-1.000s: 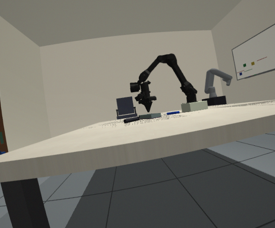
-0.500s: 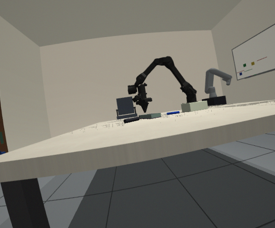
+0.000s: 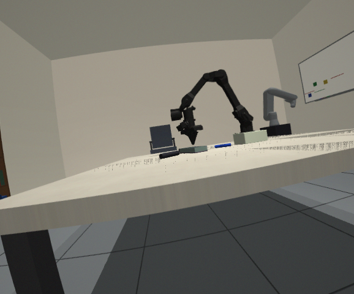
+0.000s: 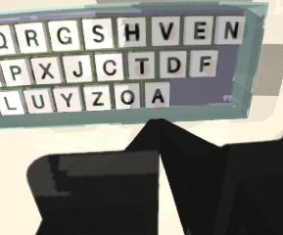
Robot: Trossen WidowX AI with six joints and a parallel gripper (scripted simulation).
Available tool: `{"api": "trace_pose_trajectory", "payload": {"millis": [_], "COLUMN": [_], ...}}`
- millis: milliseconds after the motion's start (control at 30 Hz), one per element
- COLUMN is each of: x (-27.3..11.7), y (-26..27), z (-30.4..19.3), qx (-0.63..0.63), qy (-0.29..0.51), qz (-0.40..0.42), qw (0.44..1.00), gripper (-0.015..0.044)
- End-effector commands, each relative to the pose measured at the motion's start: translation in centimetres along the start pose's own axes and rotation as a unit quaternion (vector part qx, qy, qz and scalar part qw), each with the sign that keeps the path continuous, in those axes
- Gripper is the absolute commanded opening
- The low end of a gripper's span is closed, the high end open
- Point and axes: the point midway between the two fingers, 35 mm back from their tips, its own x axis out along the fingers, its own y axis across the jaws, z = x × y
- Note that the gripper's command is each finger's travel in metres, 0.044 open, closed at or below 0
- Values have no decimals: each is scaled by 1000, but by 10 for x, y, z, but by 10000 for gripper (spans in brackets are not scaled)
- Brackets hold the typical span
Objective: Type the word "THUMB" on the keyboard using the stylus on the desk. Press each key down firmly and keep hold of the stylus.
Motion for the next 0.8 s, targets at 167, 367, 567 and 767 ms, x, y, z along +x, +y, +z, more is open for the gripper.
{"api": "trace_pose_trajectory", "payload": {"millis": [167,367,567,767], "x": [-2,-2,-2,-4], "y": [27,84,84,83], "z": [1,-1,-1,-1], "qx": [4,3,3,3], "qy": [-4,-4,-4,-4], "qz": [1,2,2,2], "qw": [1000,1000,1000,1000], "gripper": [0,0,0,0]}}
